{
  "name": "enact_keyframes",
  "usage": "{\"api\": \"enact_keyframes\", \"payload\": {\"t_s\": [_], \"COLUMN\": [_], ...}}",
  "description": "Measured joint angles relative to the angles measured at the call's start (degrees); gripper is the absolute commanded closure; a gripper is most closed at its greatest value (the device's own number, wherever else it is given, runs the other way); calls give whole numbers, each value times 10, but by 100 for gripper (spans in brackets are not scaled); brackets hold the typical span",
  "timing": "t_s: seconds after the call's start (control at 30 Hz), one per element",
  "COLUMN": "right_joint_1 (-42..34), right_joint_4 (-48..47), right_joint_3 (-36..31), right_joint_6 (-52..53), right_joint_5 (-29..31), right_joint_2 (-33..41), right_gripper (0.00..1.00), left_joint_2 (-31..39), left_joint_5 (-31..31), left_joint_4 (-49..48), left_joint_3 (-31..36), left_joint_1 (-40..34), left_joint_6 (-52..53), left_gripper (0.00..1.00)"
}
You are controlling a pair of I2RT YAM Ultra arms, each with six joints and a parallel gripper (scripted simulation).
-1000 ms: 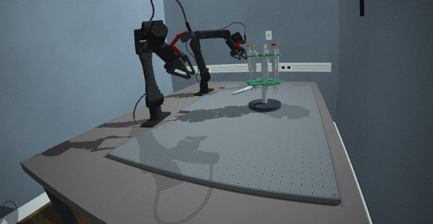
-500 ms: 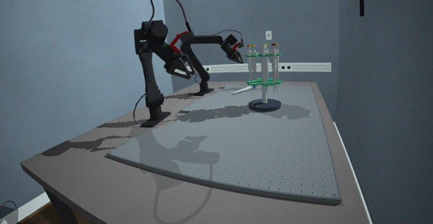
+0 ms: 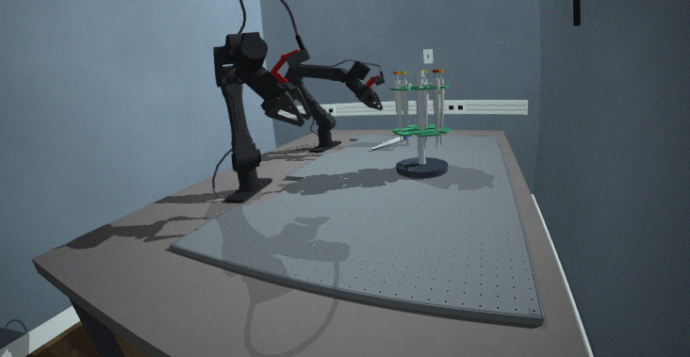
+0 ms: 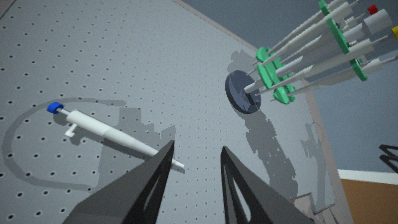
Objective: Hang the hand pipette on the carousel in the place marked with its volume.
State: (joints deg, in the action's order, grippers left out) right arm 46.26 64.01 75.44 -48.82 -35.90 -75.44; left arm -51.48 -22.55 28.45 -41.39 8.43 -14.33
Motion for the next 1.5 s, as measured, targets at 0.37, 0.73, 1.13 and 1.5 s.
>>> {"api": "enact_keyframes", "payload": {"t_s": [0.37,0.73,1.13,1.5], "right_joint_1": [0,0,0,0], "right_joint_4": [0,0,0,0], "right_joint_3": [0,0,0,0], "right_joint_6": [0,0,0,0], "right_joint_5": [0,0,0,0], "right_joint_2": [0,0,0,0], "right_gripper": [0,0,0,0], "left_joint_2": [19,7,-90,-168], "left_joint_5": [117,280,429,542], "left_joint_4": [-99,-217,-364,-480], "left_joint_3": [43,108,142,142], "left_joint_1": [-101,-281,-423,-484], "left_joint_6": [-142,-334,-483,-563], "left_gripper": [51,51,51,51]}}
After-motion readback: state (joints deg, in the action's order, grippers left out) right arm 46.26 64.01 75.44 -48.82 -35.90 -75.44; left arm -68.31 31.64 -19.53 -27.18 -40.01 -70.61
